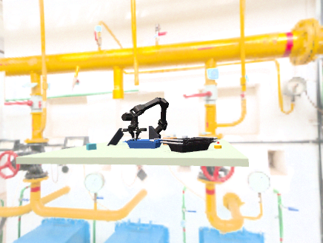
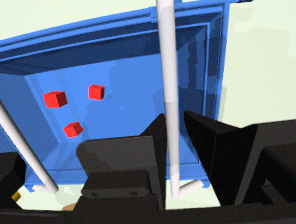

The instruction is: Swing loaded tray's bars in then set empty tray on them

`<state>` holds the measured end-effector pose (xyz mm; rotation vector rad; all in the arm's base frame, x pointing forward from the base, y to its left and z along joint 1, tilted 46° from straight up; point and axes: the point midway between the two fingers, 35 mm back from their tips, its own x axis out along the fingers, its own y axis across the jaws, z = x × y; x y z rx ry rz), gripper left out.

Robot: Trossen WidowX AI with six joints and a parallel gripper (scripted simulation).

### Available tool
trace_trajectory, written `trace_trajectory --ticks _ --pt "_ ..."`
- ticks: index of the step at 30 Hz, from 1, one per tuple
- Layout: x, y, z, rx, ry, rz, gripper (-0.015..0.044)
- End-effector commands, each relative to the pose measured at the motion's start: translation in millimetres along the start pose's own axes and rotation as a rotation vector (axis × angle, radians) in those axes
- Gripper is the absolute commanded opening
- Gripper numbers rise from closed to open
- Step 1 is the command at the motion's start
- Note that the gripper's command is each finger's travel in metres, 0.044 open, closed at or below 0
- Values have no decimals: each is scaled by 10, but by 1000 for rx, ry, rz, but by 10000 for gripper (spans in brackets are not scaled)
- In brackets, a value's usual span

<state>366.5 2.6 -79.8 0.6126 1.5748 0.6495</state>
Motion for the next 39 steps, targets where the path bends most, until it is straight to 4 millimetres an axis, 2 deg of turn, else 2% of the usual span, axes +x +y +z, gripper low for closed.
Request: trace_trajectory --ticks 1,8,10,11,12,32,35,39 --pt "-18 20 3 10 -9 -1 89" --pt "-376 -21 -2 10 -9 -3 89" --pt "-421 -25 -5 10 -9 -3 89" --pt "-421 -25 -5 10 -9 -3 89" --pt "-321 -18 4 17 -12 2 89" --pt "-321 -18 4 17 -12 2 89" --pt "-321 -18 4 17 -12 2 10" --pt "-321 -18 4 17 -12 2 0"
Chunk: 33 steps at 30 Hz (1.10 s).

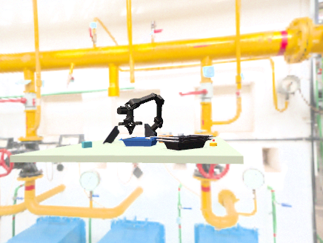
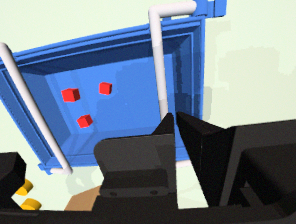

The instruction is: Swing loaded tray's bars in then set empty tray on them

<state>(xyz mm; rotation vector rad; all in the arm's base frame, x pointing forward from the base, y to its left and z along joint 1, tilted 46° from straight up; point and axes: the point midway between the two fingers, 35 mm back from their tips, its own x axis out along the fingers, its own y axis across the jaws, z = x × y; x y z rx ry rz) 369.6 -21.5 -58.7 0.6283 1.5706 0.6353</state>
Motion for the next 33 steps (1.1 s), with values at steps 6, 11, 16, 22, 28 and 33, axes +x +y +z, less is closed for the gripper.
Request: trace_trajectory --ticks 6,11,16,22,28,33 --pt "1 -1 3 2 -2 0 0" --pt "-301 -13 37 2 -2 -3 0" --pt "-867 -5 12 1 0 -4 0" --pt "-601 7 42 5 0 1 0" --pt "-601 7 42 5 0 1 0" --pt "-601 7 42 5 0 1 0"
